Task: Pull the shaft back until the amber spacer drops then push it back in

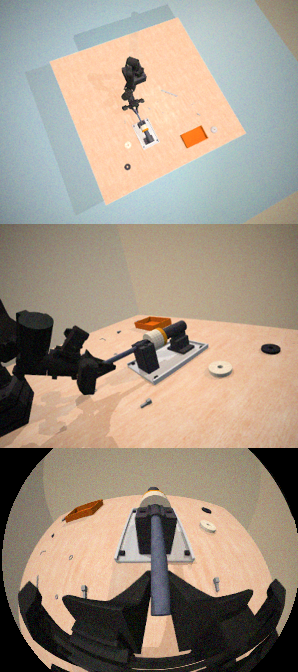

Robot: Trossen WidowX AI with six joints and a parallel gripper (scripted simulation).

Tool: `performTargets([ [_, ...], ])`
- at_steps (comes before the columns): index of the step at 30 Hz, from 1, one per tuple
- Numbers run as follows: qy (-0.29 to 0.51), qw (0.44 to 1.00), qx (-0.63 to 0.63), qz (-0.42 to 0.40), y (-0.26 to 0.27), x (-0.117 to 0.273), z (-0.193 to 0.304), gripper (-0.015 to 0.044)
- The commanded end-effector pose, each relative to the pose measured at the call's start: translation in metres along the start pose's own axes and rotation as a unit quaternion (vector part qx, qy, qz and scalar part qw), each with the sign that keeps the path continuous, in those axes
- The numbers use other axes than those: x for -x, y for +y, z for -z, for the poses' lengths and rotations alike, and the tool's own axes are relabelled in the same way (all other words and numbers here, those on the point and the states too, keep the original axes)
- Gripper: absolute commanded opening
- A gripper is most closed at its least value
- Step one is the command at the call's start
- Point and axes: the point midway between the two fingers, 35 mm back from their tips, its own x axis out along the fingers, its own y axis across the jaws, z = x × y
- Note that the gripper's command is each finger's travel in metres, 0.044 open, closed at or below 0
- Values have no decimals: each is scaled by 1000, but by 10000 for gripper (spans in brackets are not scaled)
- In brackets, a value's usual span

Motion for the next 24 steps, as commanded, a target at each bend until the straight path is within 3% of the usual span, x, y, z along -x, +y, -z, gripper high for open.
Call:
performTargets([
  [1, -1, 1000, 2, -1, 0, 1, 0, 0],
  [24, -1, 1000, 2, -1, 0, 3, 1, 0],
])
